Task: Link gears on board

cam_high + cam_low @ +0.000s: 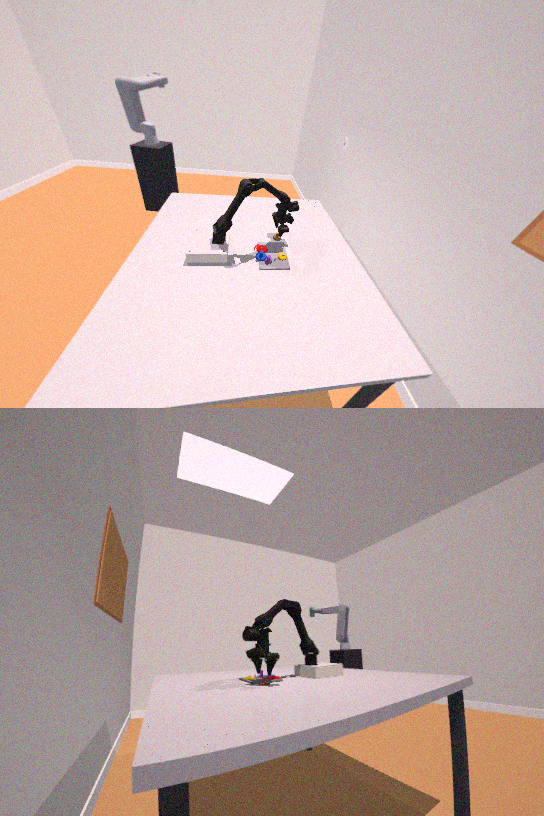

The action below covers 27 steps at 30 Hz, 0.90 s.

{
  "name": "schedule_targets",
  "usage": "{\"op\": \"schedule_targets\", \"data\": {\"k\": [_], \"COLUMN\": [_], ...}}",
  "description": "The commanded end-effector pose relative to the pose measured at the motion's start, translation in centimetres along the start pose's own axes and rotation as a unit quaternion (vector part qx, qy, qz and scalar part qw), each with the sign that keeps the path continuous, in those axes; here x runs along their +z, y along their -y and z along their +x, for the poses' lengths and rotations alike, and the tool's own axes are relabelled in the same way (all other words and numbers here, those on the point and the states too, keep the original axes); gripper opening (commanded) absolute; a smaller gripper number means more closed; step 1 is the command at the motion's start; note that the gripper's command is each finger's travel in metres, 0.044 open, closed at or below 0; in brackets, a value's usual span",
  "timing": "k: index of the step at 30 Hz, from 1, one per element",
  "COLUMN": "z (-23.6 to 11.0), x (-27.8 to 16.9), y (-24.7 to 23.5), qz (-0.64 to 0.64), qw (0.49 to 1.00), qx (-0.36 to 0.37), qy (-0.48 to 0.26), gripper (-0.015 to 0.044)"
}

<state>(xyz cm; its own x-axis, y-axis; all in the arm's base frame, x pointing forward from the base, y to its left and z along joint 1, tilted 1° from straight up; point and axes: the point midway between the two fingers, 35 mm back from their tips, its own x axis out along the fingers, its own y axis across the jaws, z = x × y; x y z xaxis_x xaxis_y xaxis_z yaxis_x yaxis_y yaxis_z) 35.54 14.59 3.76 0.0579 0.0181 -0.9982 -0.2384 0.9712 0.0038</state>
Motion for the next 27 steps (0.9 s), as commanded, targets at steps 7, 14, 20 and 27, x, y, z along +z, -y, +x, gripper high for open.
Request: {"op": "schedule_targets", "data": {"k": [7, 14, 20, 27], "z": [1.7, 2.2, 2.2, 2.2], "x": [-0.3, -0.3, -0.3, -0.3], "y": [0.1, 0.1, 0.1, 0.1], "qz": [-0.003, -0.003, -0.003, -0.003], "qw": [1.0, 1.0, 1.0, 1.0], "qx": [-0.001, -0.001, -0.001, -0.001], "qy": [-0.004, -0.004, -0.004, -0.004], "gripper": [0.044, 0.044, 0.0309, 0.0125]}}
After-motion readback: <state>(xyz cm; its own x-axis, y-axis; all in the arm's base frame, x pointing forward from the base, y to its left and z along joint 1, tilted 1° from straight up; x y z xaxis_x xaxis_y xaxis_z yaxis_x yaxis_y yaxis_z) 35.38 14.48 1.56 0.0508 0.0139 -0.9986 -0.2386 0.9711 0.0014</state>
